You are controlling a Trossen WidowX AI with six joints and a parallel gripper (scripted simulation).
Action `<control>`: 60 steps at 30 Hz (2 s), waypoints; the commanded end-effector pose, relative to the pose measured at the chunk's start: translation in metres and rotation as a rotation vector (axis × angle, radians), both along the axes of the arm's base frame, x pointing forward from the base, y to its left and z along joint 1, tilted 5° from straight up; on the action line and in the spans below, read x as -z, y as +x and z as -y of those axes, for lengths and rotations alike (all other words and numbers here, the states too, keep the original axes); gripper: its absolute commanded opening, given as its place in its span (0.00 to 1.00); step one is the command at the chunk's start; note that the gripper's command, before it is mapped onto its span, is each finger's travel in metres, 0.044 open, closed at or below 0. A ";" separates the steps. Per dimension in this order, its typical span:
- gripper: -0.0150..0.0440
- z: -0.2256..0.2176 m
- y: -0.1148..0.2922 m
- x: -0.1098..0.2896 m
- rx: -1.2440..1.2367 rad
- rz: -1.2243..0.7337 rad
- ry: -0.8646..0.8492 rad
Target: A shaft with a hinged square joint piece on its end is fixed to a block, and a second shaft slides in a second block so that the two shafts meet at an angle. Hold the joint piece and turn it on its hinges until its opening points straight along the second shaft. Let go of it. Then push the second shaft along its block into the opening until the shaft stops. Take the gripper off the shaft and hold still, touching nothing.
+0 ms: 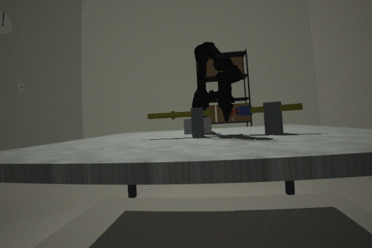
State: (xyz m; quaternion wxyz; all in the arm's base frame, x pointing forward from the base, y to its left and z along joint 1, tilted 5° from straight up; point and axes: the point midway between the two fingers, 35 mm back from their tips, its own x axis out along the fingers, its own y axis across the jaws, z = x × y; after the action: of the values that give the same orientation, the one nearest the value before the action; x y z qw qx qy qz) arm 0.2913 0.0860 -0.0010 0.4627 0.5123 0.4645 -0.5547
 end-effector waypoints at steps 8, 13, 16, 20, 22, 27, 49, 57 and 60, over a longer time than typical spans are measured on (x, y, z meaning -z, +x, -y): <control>1.00 0.000 0.000 0.000 0.000 0.000 0.000; 1.00 0.000 0.000 0.000 0.000 0.000 0.000; 1.00 0.000 0.000 0.000 0.000 0.000 0.000; 1.00 -0.003 0.001 -0.023 -0.001 -0.006 -0.074; 1.00 -0.004 0.001 -0.030 -0.001 -0.007 -0.096; 1.00 -0.004 0.001 -0.030 -0.001 -0.007 -0.096; 1.00 -0.007 0.011 -0.089 -0.695 -0.042 -0.014; 1.00 -0.008 0.011 -0.113 -0.966 -0.047 0.016; 1.00 -0.007 0.010 -0.122 -1.068 -0.048 0.027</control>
State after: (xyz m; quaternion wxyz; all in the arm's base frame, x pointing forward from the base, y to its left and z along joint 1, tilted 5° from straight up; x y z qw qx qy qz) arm 0.3014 0.0933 0.1094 0.6516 0.2220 0.6676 -0.2837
